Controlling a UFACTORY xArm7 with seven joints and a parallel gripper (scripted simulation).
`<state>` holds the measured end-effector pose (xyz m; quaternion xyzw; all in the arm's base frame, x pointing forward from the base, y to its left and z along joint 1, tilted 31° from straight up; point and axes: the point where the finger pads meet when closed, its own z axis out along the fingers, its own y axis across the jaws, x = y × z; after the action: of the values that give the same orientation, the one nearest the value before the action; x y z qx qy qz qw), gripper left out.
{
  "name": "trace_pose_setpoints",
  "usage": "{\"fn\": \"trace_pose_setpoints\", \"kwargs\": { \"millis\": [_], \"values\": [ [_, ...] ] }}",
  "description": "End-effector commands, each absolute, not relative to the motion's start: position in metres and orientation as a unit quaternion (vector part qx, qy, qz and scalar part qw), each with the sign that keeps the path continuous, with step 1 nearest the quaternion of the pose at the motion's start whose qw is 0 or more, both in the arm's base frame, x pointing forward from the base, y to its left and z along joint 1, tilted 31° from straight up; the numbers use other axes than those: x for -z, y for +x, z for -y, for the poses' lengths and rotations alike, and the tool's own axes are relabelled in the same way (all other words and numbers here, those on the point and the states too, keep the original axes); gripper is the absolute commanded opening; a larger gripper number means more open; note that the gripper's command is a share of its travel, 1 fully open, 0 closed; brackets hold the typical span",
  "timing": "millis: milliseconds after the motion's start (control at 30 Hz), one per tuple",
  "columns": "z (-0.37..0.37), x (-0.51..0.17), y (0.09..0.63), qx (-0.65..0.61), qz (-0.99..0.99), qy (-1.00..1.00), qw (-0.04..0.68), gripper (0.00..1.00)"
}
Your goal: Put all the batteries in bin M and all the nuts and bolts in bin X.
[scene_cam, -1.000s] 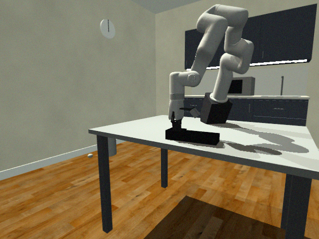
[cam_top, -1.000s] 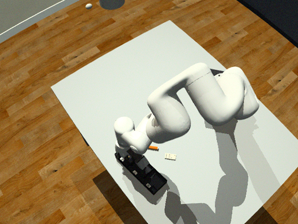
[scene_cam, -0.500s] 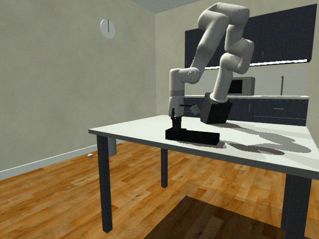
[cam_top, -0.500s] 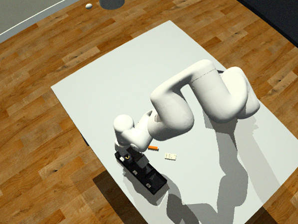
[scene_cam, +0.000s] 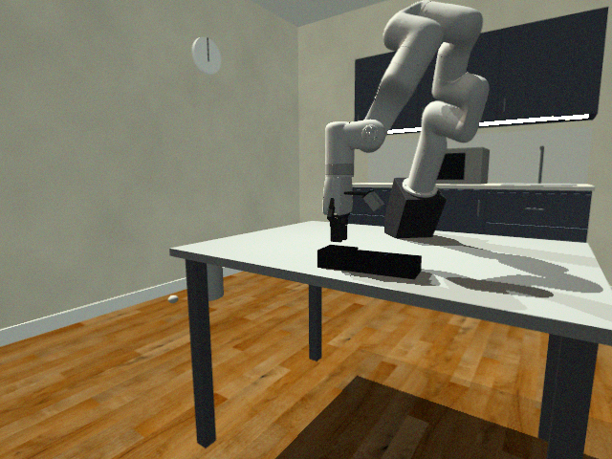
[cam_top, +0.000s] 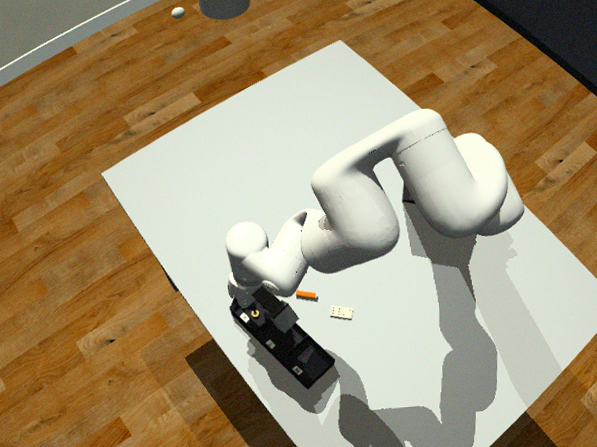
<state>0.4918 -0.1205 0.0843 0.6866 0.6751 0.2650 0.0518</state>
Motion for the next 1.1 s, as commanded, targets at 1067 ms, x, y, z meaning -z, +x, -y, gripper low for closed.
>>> {"fn": "trace_pose_setpoints", "kwargs": {
  "millis": [1067],
  "values": [
    [0.065,-0.061,0.383,-0.236,-0.854,0.445,0.131,0.28]
  ]
}}
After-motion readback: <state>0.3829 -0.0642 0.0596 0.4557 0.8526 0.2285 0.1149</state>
